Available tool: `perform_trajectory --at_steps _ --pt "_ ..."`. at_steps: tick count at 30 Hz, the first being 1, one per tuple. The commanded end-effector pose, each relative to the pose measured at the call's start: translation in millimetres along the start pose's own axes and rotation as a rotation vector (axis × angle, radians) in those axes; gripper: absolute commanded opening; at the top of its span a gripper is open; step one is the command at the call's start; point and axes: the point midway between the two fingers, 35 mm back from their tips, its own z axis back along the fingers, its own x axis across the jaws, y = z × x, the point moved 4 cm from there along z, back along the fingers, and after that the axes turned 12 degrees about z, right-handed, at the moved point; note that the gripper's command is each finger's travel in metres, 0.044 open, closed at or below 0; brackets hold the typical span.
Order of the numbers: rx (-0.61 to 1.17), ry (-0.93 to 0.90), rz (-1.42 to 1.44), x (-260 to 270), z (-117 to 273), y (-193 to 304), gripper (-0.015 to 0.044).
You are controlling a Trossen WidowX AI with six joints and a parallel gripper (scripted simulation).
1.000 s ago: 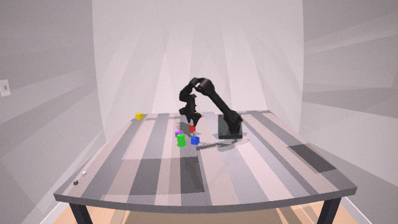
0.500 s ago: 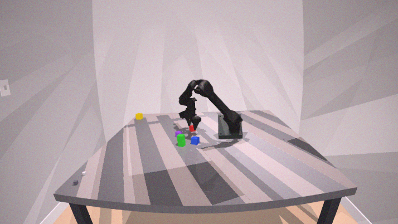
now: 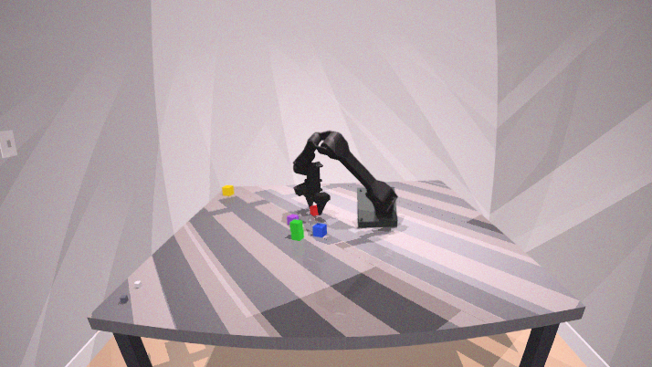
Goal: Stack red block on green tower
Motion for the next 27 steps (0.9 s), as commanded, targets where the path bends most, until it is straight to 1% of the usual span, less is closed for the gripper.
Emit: perform_trajectory --at_steps 1,12,19,23,27 --pt "-0.005 -0.003 -0.006 0.9 0.0 0.1 0.044" --pt "-0.005 -0.003 -0.006 0.9 0.0 0.1 0.0151" --pt "-0.005 -0.003 -0.006 0.9 0.0 0.1 0.0105" --pt "-0.005 -0.003 -0.006 0.2 10.0 0.2 0.0" --pt "-0.004 -0.002 -0.006 -0.3 32.5 0.7 0.0"
